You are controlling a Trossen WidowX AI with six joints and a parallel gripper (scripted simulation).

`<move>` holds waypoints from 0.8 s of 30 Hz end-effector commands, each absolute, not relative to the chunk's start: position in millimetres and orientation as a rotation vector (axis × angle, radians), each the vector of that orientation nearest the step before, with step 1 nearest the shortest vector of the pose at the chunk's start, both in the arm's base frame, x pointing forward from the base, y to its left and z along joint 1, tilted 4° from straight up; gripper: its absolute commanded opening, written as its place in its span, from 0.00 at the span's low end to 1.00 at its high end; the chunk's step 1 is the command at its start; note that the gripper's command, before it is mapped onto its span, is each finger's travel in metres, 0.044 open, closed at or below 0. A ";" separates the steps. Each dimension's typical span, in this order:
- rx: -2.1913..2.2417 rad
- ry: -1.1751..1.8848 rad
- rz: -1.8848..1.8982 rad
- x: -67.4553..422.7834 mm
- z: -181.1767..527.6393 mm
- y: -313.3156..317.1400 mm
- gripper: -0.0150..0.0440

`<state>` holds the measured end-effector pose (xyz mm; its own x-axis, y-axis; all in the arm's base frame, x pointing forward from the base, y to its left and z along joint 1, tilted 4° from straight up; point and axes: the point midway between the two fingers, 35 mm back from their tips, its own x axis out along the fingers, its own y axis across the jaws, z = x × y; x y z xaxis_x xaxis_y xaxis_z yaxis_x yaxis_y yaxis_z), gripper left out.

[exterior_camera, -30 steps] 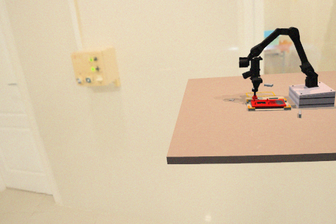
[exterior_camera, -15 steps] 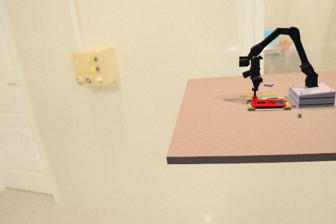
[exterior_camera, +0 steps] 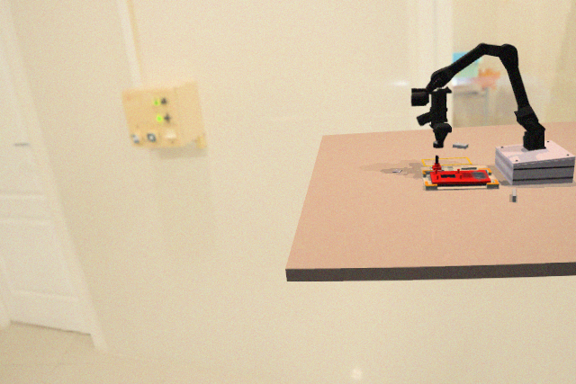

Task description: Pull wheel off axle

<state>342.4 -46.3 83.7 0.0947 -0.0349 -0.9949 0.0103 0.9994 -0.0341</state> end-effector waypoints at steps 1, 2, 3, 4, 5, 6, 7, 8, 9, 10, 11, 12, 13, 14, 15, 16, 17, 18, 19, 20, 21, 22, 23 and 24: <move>-0.026 1.471 -0.042 336.5 83.9 -62.9 0.25; -0.028 1.470 -0.043 335.0 84.2 -67.0 0.25; -0.030 1.468 -0.044 333.4 84.5 -71.1 0.25; -0.031 1.467 -0.045 331.7 84.8 -75.3 0.25; -0.030 1.468 -0.045 329.7 85.1 -79.4 0.25; -0.028 1.469 -0.046 327.7 85.4 -83.4 0.25; -0.027 1.470 -0.046 325.5 85.7 -87.4 0.25; -0.025 1.471 -0.046 323.4 86.0 -91.4 0.25; -0.024 1.472 -0.047 321.2 86.2 -95.4 0.25; -0.022 1.473 -0.047 318.9 86.5 -99.3 0.25; -0.021 1.474 -0.048 316.6 86.8 -103.1 0.25; -0.020 1.475 -0.048 314.2 87.1 -106.9 0.25; -0.018 1.475 -0.048 311.8 87.3 -110.7 0.25; -0.017 1.476 -0.048 309.5 87.6 -114.3 0.25; -0.017 1.476 -0.047 307.4 87.9 -117.8 0.25; -0.017 1.476 -0.046 305.2 88.2 -121.3 0.25; -0.017 1.476 -0.044 303.0 88.5 -124.7 0.25; -0.017 1.476 -0.043 300.8 88.8 -128.1 0.25; -0.017 1.476 -0.042 298.6 89.0 -131.5 0.25; -0.017 1.476 -0.040 296.8 89.3 -134.1 0.25; -0.017 1.476 -0.040 295.7 89.4 -135.6 0.25; -0.017 1.476 -0.040 295.3 89.4 -136.1 0.25; -0.017 1.476 -0.040 295.4 88.6 -136.2 0.25; -0.017 1.476 -0.040 295.7 86.9 -136.3 0.25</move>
<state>298.4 -135.9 89.4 0.0948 -0.0461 -0.9944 0.0258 0.9987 -0.0438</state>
